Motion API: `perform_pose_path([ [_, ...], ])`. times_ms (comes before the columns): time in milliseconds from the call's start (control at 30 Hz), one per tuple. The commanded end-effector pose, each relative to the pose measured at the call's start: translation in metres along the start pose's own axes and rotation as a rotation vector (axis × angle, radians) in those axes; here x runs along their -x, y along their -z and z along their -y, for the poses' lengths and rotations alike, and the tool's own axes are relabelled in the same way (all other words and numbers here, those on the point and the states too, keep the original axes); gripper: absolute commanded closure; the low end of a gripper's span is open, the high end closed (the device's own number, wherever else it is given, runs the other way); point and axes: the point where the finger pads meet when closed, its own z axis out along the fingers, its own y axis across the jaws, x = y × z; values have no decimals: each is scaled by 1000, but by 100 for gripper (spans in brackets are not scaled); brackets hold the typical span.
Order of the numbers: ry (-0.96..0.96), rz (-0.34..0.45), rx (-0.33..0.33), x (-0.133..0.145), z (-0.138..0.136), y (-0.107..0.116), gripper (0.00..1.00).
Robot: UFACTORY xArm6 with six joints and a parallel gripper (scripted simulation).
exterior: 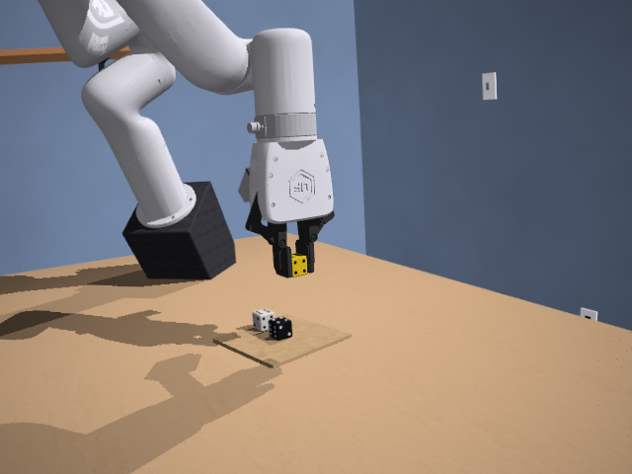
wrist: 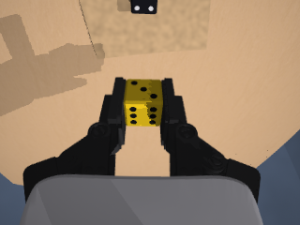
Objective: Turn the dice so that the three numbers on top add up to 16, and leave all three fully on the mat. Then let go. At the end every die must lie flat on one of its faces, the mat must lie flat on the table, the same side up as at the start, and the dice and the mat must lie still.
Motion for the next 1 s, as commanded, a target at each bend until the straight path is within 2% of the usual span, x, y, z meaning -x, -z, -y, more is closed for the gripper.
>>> perform_pose_path([
  [0, -1, 3, 1, 1, 0, 0, 79],
  [200, -1, 3, 1, 1, 0, -13, 79],
  [500, -1, 3, 1, 1, 0, -54, 79],
  [567, -1, 3, 1, 1, 0, -54, 79],
  [767, -1, 3, 1, 2, 0, -79, 79],
  [967, -1, 3, 1, 2, 0, -92, 79],
])
